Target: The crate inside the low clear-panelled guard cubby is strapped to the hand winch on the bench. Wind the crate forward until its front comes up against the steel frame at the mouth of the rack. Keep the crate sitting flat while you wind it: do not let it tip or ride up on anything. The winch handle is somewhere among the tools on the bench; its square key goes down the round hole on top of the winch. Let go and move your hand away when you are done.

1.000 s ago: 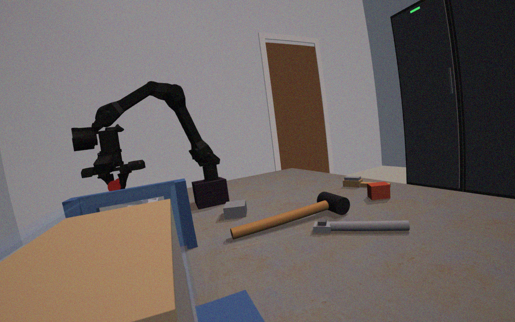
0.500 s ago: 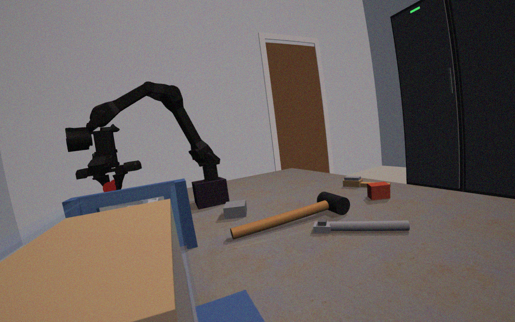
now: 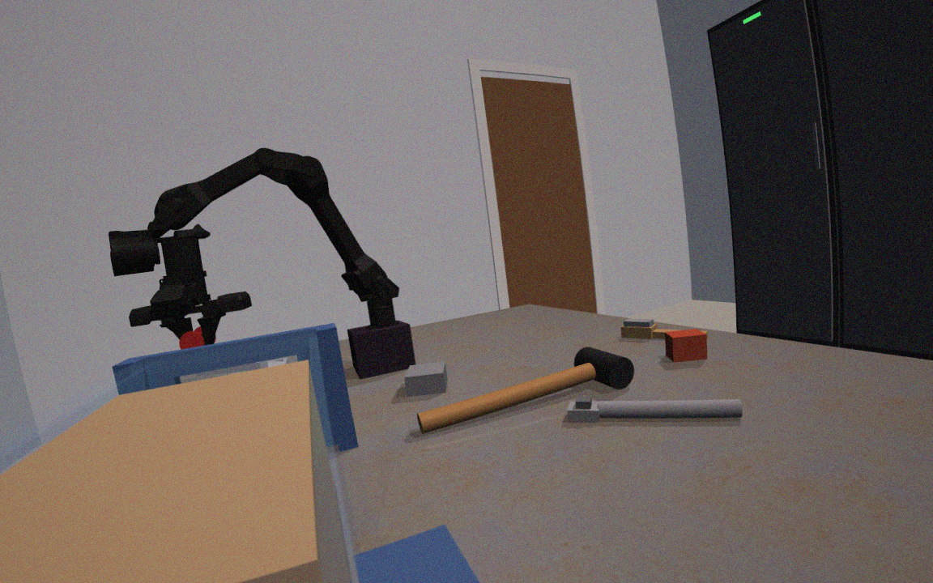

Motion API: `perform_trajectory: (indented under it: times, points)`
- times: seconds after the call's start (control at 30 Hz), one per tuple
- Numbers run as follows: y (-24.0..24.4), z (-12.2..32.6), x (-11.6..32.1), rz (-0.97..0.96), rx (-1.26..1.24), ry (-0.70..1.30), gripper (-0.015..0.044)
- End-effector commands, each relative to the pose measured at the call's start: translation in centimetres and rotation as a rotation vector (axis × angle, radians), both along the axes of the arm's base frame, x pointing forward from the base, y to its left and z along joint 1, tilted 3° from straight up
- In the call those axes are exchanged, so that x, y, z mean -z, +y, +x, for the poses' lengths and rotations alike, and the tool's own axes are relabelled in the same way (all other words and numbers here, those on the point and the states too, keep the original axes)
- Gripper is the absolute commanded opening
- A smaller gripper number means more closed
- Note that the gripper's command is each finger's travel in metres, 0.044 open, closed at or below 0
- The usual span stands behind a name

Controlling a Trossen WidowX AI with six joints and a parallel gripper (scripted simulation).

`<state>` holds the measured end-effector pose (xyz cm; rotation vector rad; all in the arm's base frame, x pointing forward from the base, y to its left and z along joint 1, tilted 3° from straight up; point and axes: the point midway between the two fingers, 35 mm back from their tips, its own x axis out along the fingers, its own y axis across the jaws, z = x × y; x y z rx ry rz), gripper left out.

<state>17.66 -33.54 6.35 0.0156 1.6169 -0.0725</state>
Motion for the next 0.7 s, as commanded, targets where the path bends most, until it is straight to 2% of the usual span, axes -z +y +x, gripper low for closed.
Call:
perform_trajectory:
  times: [0.0,0.67]
  points:
    - [-0.2,1.4,0.2,-0.003,-0.009,-0.019,0.0000]
    - [-0.2,4.0,0.3,-0.003,-0.009,-0.022,0.0000]
